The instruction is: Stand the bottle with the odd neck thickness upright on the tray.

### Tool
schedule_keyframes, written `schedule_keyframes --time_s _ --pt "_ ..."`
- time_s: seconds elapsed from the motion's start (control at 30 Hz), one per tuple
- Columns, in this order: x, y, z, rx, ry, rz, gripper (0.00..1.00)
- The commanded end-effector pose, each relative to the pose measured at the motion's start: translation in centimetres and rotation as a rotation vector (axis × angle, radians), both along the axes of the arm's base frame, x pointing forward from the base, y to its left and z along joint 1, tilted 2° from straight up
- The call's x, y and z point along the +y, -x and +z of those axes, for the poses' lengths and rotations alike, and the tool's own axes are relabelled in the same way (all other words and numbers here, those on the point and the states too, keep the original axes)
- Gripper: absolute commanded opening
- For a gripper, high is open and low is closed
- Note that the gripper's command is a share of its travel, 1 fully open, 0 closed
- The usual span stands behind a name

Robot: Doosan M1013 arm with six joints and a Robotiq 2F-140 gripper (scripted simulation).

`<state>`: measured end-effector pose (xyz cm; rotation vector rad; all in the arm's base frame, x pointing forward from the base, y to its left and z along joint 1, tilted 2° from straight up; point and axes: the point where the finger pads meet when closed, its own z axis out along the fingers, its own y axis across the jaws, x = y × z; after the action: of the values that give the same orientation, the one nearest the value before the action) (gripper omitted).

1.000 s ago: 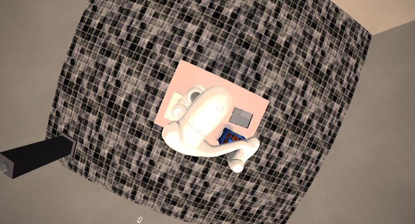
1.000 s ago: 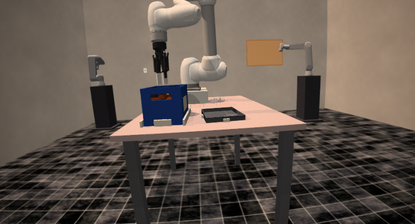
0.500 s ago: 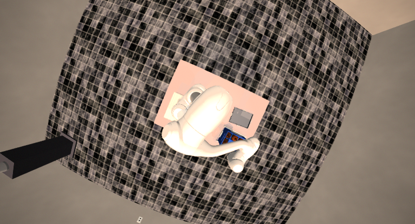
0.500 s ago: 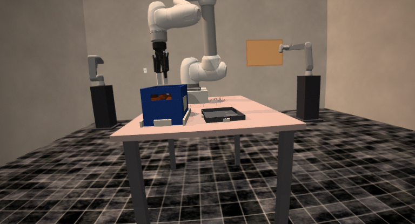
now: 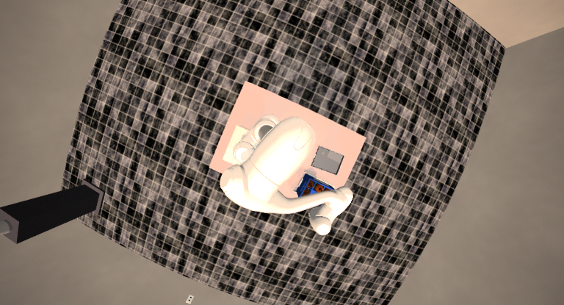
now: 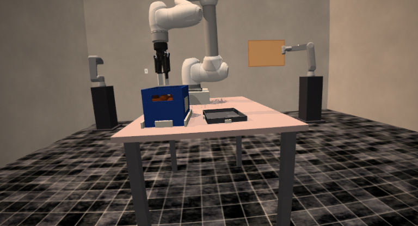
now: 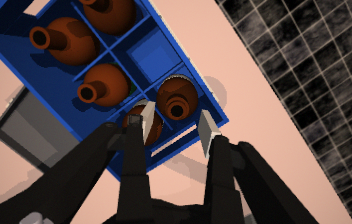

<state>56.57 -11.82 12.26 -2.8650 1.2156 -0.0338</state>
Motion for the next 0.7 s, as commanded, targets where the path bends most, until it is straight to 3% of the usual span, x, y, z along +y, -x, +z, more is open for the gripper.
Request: schedule_keyframes --time_s 0.0,0.67 --pt "0.00 0.00 0.01 0.000 0.000 0.000 0.38" --pt "0.01 -0.02 -0.61 0.000 0.000 0.000 0.38"
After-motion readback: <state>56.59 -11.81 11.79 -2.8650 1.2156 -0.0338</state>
